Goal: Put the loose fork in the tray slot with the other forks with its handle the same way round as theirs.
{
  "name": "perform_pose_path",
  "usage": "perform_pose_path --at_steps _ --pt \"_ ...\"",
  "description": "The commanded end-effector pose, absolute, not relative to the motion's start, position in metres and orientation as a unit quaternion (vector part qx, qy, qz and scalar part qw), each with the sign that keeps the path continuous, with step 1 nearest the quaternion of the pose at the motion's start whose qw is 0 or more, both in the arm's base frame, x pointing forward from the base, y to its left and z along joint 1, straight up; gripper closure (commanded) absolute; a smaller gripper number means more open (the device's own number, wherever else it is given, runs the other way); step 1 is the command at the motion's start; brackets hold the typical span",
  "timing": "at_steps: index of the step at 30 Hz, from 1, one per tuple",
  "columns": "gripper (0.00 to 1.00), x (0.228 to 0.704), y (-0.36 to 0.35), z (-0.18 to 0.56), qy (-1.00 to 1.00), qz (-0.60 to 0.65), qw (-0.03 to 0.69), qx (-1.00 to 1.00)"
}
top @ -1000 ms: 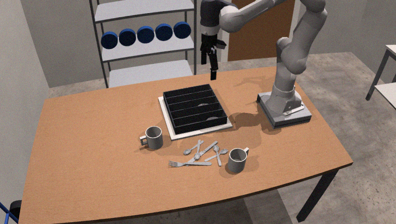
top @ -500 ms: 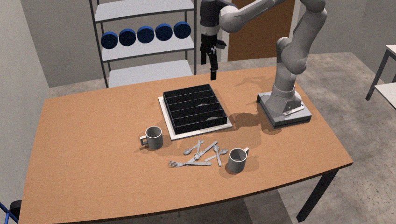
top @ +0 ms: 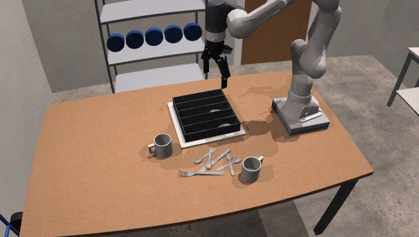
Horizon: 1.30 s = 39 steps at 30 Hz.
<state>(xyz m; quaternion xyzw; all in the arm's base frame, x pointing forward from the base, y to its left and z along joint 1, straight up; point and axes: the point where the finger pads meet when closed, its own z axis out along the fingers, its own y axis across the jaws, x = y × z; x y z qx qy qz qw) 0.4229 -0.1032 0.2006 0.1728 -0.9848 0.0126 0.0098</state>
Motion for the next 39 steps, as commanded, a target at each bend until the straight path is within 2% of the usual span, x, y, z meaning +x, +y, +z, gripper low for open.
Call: perform_pose_path --at_steps 1,39 --pt "0.00 0.430 -0.100 0.199 -0.967 0.010 0.011 0.255" --pt "0.00 0.487 -0.045 0.186 -0.827 0.013 0.021 0.562"
